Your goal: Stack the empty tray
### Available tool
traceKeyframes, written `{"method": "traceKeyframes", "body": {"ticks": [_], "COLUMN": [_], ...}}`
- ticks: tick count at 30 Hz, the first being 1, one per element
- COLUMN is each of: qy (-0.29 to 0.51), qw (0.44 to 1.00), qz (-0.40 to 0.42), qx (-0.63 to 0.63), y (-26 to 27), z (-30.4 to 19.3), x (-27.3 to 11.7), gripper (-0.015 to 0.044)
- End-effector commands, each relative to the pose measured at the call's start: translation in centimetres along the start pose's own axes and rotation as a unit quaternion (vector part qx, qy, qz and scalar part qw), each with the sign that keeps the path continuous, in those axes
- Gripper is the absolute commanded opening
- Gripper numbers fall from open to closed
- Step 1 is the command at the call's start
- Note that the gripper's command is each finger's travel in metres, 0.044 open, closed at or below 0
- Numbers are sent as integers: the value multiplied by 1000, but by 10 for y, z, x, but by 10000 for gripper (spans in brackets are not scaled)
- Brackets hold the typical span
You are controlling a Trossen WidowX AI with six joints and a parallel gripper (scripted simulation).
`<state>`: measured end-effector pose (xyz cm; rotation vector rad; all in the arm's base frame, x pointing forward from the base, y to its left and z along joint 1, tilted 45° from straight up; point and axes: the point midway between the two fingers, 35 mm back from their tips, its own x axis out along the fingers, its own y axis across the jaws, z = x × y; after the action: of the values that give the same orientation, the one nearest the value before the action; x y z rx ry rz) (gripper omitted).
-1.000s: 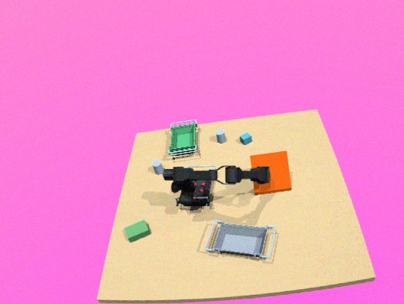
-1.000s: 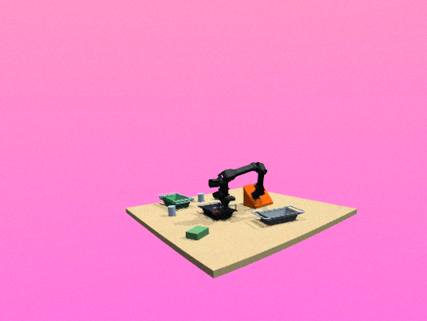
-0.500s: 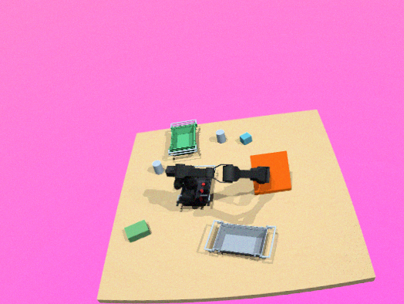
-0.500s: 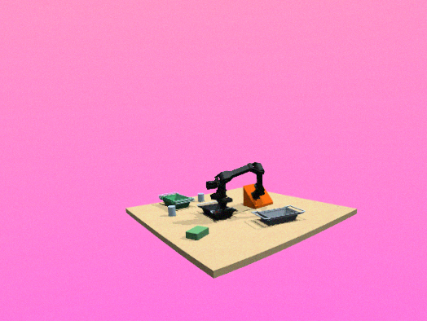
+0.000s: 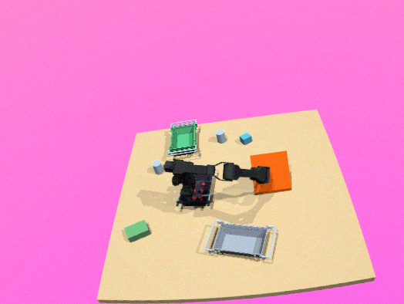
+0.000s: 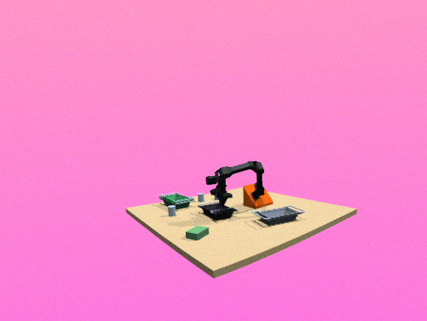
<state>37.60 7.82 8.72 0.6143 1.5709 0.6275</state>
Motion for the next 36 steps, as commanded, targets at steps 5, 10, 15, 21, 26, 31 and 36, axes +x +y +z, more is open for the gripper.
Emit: {"method": "traceKeyframes", "body": {"ticks": [5,10,15,21,26,31,36], "qy": [0,0,0,-4,-21,-11,-7], "qw": [1000,1000,1000,1000,999,999,999], "qz": [0,0,0,0,0,0,-8], "qx": [1,1,1,8,37,38,48], "y": [0,0,0,-1,-1,-15,-88], "z": [0,0,0,1,0,3,12], "x": [1,1,1,-13,-70,-54,-42], "gripper": [84,84,84,84,84,84,84]}}
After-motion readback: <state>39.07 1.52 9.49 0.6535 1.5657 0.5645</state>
